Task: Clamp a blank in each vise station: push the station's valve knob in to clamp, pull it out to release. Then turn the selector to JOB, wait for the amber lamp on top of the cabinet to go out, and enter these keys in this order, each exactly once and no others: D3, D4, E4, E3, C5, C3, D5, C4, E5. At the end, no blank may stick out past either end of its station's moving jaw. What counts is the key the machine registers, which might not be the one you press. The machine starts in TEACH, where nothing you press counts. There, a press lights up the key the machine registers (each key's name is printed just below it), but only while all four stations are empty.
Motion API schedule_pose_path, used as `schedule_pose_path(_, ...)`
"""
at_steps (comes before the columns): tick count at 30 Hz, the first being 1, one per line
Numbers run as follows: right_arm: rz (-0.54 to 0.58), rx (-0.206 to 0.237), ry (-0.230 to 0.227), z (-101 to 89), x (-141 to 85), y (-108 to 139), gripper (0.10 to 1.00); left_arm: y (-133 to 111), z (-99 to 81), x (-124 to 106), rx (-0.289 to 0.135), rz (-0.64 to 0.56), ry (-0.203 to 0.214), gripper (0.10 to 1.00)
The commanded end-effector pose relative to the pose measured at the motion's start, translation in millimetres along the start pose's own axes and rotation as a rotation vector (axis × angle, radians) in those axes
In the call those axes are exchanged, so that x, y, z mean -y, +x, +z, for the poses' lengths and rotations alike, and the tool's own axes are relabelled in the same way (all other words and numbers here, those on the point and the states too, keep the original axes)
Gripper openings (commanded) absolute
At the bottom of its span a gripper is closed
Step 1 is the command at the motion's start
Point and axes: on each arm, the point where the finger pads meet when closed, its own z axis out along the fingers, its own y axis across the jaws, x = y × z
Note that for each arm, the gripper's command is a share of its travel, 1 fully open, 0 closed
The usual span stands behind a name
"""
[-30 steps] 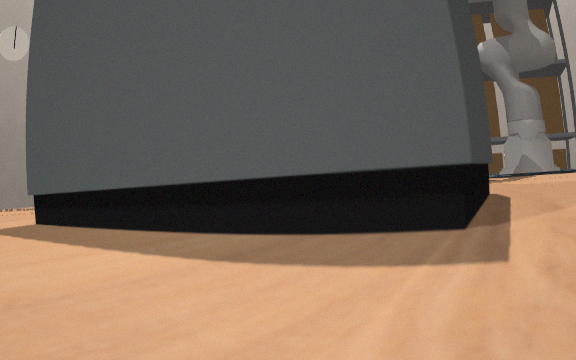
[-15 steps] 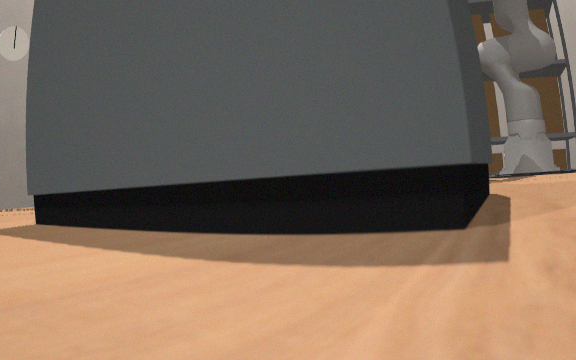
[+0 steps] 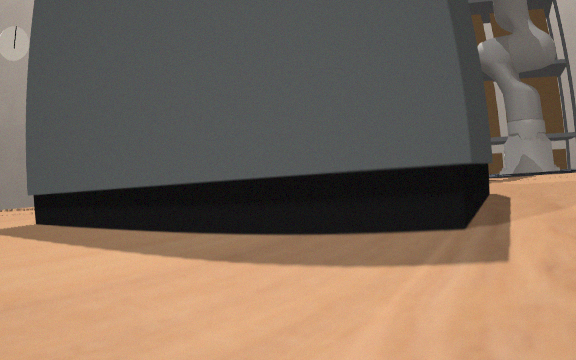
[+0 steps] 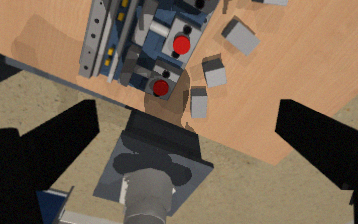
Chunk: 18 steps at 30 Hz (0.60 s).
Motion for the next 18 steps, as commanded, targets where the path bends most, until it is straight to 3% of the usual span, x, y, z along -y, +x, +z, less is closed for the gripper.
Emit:
schedule_pose_path(1, 0.131, -0.046, -0.005, -1.6, 8.2, 16.5, 1.000, 0.1, -0.1, 0.1, 0.000, 0.000, 0.000, 1.000)
schedule_pose_path(18, 0.304, -0.156, 0.024, -8.4, 43.9, 56.4, 1.000, 0.1, -0.1, 0.1, 0.000, 0.000, 0.000, 1.000)
